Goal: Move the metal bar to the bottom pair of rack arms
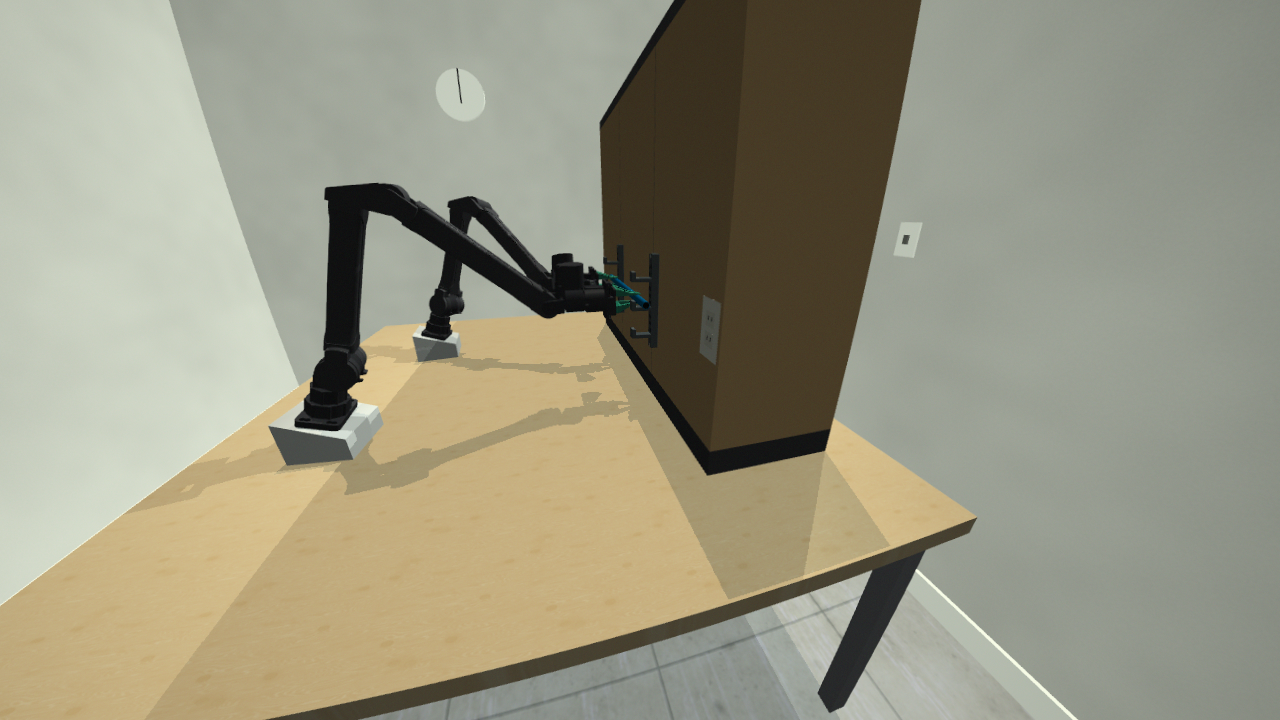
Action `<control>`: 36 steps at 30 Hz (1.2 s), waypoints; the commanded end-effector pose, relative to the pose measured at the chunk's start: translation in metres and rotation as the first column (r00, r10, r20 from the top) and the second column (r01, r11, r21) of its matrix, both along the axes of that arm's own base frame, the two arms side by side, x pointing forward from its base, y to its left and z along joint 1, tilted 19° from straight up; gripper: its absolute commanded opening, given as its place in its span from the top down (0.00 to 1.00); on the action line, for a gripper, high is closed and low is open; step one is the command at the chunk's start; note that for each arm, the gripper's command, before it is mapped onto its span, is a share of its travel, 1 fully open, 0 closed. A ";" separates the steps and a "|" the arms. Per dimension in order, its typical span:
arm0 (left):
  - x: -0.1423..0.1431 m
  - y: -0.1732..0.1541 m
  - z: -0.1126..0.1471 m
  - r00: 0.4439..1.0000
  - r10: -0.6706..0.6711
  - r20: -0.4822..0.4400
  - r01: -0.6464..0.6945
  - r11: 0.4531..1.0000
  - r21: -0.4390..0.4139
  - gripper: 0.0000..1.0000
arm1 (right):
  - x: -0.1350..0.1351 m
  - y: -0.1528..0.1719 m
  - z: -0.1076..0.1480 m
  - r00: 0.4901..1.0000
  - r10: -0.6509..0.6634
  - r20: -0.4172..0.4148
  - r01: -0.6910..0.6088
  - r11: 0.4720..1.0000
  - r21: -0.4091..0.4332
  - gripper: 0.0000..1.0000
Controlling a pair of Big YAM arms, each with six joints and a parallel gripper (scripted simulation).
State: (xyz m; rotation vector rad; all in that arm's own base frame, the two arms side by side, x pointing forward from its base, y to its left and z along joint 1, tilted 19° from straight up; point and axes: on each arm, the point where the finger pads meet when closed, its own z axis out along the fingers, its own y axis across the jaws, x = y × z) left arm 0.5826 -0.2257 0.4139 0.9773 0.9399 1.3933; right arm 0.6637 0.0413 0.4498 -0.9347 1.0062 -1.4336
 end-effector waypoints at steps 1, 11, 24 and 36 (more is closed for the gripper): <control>-0.008 0.014 0.037 0.998 0.008 0.064 -0.005 0.998 -0.055 1.00 | 0.004 0.004 0.046 0.997 0.004 0.079 -0.005 1.000 0.014 1.00; -0.009 0.014 0.040 0.998 0.008 0.064 -0.005 0.998 -0.055 1.00 | 0.005 0.004 0.049 0.997 0.004 0.079 -0.005 1.000 0.014 1.00; -0.011 0.013 0.045 0.998 0.008 0.064 -0.005 0.998 -0.055 1.00 | 0.003 0.004 0.055 0.997 0.004 0.079 -0.005 1.000 0.014 1.00; -0.013 0.011 0.052 0.998 0.008 0.064 -0.005 0.998 -0.055 1.00 | 0.001 0.003 0.063 0.997 0.004 0.079 -0.005 1.000 0.014 1.00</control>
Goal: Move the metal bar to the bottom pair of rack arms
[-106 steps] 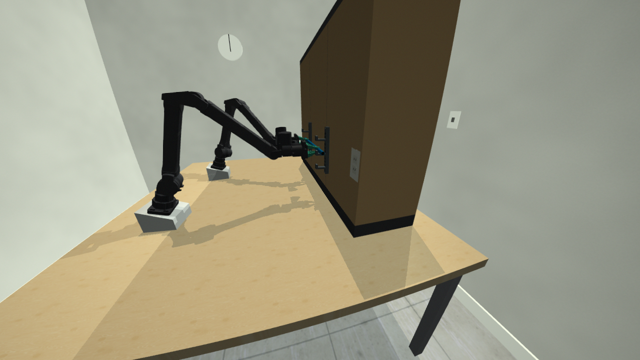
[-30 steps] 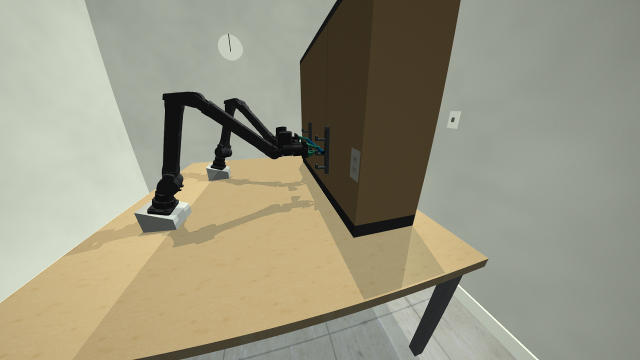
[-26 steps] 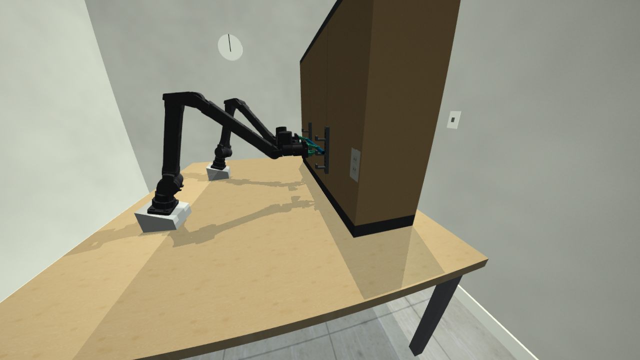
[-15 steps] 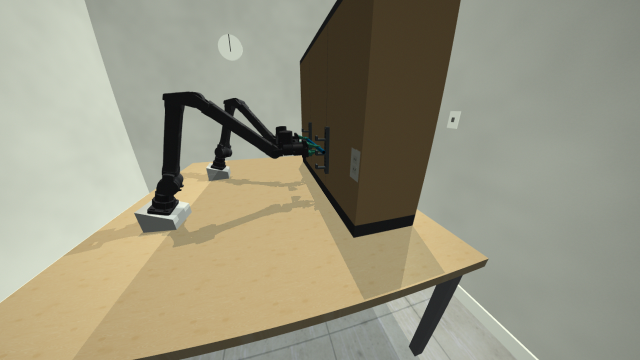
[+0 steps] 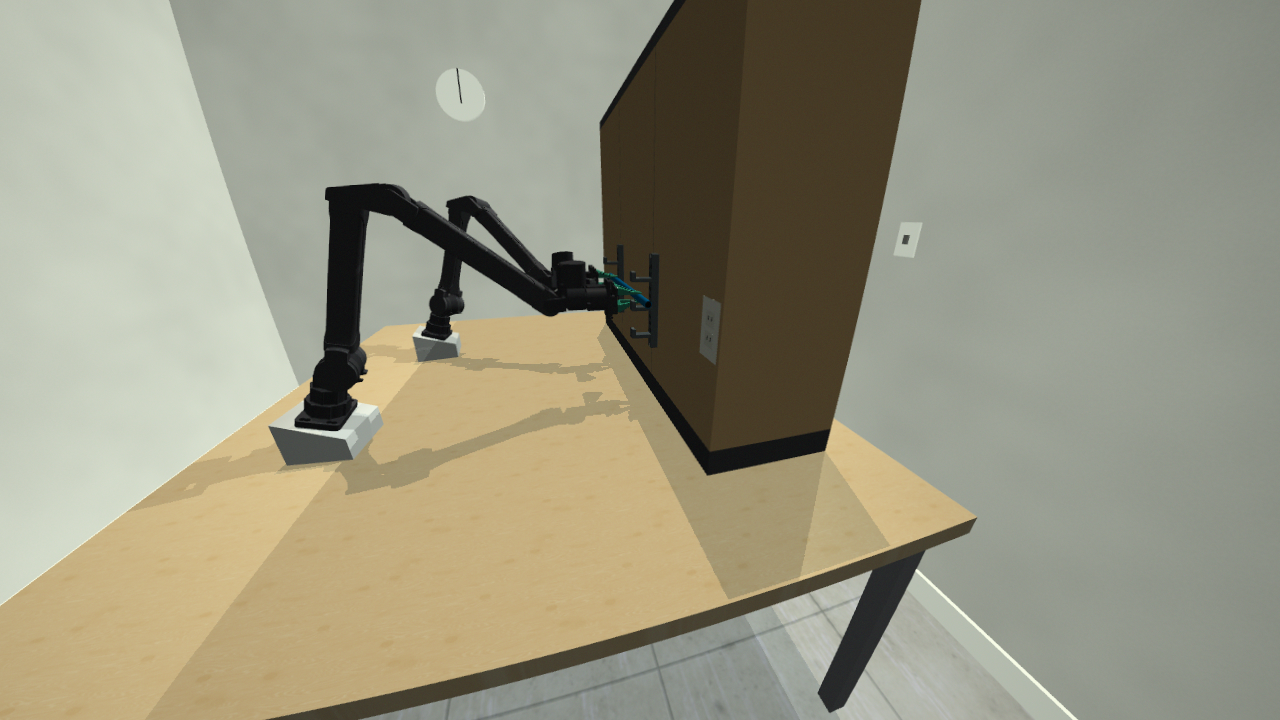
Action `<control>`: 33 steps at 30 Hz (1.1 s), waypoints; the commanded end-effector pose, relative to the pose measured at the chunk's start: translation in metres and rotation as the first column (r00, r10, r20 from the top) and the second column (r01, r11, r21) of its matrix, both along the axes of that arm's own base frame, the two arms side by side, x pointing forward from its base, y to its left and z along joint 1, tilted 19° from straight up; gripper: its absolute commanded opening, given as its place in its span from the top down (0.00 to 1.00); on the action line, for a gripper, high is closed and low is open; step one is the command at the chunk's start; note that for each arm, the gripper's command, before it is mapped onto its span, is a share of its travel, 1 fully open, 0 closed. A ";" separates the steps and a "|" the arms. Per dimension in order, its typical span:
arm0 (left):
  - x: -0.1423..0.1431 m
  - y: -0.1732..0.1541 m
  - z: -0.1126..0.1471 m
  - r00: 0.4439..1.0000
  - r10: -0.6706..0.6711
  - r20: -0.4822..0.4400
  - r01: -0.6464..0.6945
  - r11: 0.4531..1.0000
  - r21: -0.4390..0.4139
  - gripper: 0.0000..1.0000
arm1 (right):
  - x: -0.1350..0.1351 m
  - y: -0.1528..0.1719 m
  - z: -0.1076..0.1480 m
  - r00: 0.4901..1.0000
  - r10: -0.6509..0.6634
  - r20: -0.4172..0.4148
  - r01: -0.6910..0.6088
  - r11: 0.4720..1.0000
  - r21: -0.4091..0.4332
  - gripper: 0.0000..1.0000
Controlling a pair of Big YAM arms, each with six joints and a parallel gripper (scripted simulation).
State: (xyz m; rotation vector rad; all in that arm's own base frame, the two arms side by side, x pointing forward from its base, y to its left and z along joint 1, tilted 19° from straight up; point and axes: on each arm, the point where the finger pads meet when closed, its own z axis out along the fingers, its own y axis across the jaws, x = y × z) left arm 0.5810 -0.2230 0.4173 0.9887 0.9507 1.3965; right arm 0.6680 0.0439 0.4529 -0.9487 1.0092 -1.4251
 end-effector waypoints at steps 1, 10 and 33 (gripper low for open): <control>-0.011 0.008 0.049 0.997 0.003 0.078 0.002 0.998 -0.059 1.00 | -0.004 0.000 0.060 0.996 -0.004 0.091 0.002 1.000 0.017 1.00; -0.013 0.007 0.055 0.997 0.003 0.078 0.002 0.998 -0.059 1.00 | -0.007 -0.001 0.067 0.996 -0.004 0.091 0.002 1.000 0.017 1.00; -0.025 0.000 0.105 0.997 0.003 0.078 0.002 0.998 -0.059 1.00 | -0.016 -0.010 0.102 0.996 -0.004 0.091 0.002 1.000 0.017 1.00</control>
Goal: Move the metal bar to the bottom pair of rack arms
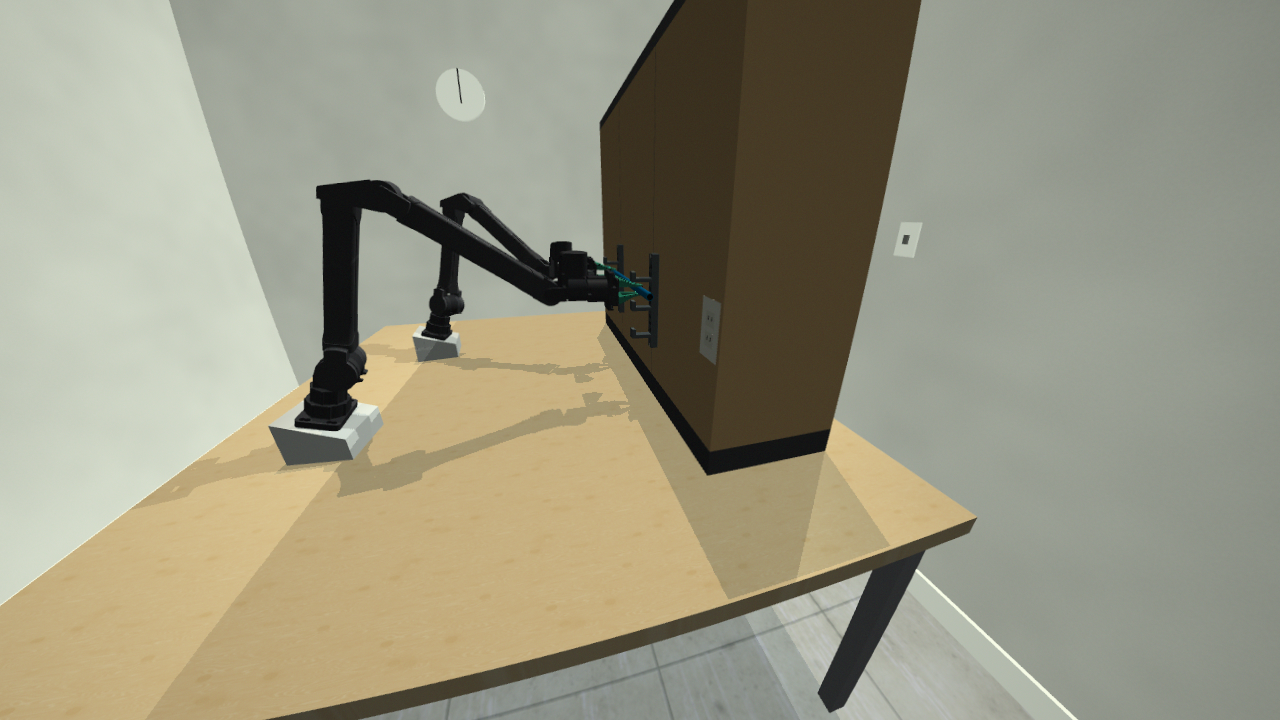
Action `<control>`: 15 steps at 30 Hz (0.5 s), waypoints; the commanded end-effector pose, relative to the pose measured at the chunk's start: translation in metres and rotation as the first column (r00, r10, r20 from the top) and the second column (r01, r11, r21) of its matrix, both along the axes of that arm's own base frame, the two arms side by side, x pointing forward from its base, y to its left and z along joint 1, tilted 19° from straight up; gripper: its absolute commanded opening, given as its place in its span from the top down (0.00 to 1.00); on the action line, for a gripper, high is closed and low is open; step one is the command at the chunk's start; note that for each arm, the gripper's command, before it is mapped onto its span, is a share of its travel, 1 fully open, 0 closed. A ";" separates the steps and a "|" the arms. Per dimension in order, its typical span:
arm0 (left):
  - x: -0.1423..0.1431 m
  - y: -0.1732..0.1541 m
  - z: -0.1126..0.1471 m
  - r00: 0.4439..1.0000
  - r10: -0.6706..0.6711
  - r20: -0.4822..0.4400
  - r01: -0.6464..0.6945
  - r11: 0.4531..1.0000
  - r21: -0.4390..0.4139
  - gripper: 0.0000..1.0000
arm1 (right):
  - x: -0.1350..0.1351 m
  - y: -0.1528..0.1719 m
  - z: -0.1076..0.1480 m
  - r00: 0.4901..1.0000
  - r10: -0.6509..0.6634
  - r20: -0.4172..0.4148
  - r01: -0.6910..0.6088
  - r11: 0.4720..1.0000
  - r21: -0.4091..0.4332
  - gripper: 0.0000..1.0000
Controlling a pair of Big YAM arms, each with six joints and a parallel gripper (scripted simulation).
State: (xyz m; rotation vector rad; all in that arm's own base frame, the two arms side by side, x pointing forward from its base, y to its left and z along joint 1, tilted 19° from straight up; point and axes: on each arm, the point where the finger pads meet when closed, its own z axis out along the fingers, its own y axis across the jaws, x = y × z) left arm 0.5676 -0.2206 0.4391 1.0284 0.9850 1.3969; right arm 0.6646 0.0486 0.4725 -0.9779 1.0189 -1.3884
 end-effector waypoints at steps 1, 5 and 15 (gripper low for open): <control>-0.012 -0.003 0.085 0.992 -0.007 0.124 0.016 0.997 -0.069 1.00 | -0.013 -0.015 0.085 0.992 -0.031 0.120 0.029 0.999 0.014 1.00; -0.013 -0.003 0.090 0.992 -0.007 0.124 0.016 0.997 -0.069 1.00 | -0.014 -0.016 0.090 0.992 -0.031 0.120 0.029 0.999 0.014 1.00; -0.002 -0.006 0.057 0.992 -0.007 0.124 0.016 0.997 -0.069 1.00 | -0.011 -0.018 0.061 0.992 -0.031 0.120 0.029 0.999 0.014 1.00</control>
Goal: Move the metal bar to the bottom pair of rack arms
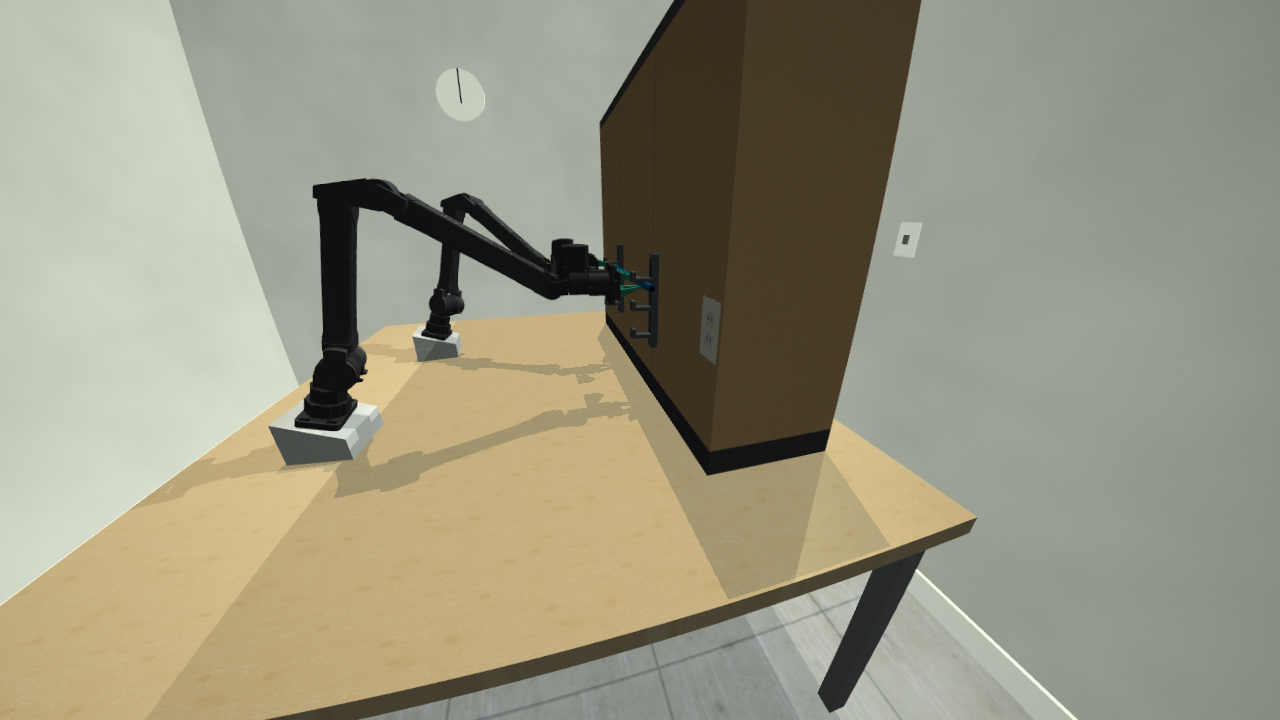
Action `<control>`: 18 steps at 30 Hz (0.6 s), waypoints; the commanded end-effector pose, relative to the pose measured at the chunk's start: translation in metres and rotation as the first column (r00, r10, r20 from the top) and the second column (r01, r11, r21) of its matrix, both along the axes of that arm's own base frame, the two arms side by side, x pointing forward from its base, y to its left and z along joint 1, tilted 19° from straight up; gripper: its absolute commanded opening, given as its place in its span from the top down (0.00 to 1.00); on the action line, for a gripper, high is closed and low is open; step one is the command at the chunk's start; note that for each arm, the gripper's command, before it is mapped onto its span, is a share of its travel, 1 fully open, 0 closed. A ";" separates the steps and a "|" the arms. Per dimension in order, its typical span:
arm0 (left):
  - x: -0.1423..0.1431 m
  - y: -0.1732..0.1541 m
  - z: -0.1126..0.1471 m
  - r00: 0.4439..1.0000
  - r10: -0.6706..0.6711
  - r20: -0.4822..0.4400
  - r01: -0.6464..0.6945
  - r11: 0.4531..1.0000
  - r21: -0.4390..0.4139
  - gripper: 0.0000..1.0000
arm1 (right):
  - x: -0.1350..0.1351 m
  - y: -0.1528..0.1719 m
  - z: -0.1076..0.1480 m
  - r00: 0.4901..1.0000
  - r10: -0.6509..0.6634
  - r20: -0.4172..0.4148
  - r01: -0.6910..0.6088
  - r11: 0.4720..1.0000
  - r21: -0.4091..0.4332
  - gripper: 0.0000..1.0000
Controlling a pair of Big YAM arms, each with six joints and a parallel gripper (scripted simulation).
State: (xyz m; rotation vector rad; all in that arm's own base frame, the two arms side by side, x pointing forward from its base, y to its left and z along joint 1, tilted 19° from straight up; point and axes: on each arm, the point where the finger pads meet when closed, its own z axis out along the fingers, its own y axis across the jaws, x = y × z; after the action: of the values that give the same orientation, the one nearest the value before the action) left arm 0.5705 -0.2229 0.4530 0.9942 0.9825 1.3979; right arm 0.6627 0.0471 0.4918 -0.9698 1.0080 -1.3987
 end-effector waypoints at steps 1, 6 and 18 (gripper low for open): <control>-0.003 -0.004 0.038 0.995 -0.014 0.101 0.019 0.999 -0.050 1.00 | -0.009 -0.016 0.037 0.994 -0.028 0.107 0.026 1.000 0.018 1.00; 0.002 -0.004 0.018 0.995 -0.014 0.101 0.019 0.999 -0.050 1.00 | -0.007 -0.015 0.017 0.994 -0.028 0.107 0.026 1.000 0.018 1.00; 0.002 -0.004 0.010 0.995 -0.014 0.101 0.019 0.999 -0.050 1.00 | -0.007 -0.015 0.008 0.994 -0.028 0.107 0.026 1.000 0.018 1.00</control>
State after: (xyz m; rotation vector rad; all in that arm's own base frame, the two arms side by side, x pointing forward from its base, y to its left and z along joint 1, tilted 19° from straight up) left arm 0.5776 -0.2294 0.4439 0.9483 0.9471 1.4006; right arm 0.6606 0.0398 0.4830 -0.9256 0.9752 -1.4396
